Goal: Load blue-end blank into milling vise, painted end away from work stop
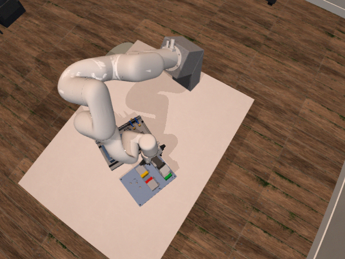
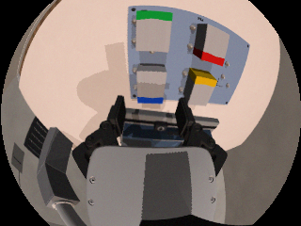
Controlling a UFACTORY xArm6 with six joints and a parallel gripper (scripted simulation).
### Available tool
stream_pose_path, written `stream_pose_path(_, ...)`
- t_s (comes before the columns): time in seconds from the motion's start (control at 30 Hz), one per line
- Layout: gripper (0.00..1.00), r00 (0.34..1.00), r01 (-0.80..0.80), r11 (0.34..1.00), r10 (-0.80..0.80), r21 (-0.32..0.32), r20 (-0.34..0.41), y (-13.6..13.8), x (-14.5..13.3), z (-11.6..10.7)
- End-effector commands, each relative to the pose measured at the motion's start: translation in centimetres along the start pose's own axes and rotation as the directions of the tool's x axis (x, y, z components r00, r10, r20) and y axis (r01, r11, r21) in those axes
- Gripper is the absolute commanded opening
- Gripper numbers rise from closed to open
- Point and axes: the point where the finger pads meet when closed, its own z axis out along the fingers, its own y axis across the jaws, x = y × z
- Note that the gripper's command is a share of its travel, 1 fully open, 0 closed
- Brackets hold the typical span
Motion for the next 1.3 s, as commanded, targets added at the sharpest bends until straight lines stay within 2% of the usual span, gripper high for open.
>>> stream_pose_path(0.0,0.79,1.000,0.000,1.000,0.000,-0.001,-0.001,0.0,0.1,1.9)
stream_pose_path(0.13,0.79,1.000,0.000,1.000,0.000,-0.001,-0.002,0.0,0.1,3.7)
stream_pose_path(0.7,0.79,1.000,0.000,1.000,0.000,-0.001,-0.002,0.0,0.1,4.3)
stream_pose_path(1.27,0.79,1.000,0.000,1.000,0.000,-0.001,-0.002,0.0,0.1,3.7)
